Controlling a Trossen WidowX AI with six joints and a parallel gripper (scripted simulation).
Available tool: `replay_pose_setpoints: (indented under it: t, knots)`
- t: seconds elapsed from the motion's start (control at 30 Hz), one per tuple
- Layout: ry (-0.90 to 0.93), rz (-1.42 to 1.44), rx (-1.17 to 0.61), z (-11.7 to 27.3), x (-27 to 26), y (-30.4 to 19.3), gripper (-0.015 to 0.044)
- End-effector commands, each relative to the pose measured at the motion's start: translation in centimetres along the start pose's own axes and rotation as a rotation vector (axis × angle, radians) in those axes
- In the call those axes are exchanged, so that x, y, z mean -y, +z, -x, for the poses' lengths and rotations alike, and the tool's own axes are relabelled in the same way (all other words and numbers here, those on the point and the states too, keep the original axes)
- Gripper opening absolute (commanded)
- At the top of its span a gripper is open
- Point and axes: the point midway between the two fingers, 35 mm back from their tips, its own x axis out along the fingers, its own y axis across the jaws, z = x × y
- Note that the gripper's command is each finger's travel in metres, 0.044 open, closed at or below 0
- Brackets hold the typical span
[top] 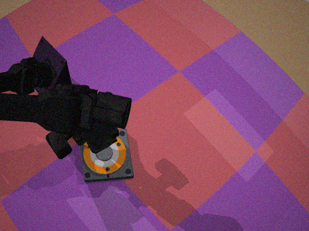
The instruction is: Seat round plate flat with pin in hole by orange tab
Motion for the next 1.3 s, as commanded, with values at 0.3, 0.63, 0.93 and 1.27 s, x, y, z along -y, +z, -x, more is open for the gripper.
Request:
replay_pose_setpoints:
  t: [0.3,0.63,0.93,1.27]
  knots:
    - [-0.013,0.002,-0.006,-0.2,1.7,0.7,0.0]
    - [-0.014,0.002,-0.006,-0.1,2.7,1.7,0.0]
    - [-0.014,0.002,-0.005,0.0,3.4,2.7,0.0]
    - [-0.014,0.001,-0.005,0.2,3.9,3.9,0.0]
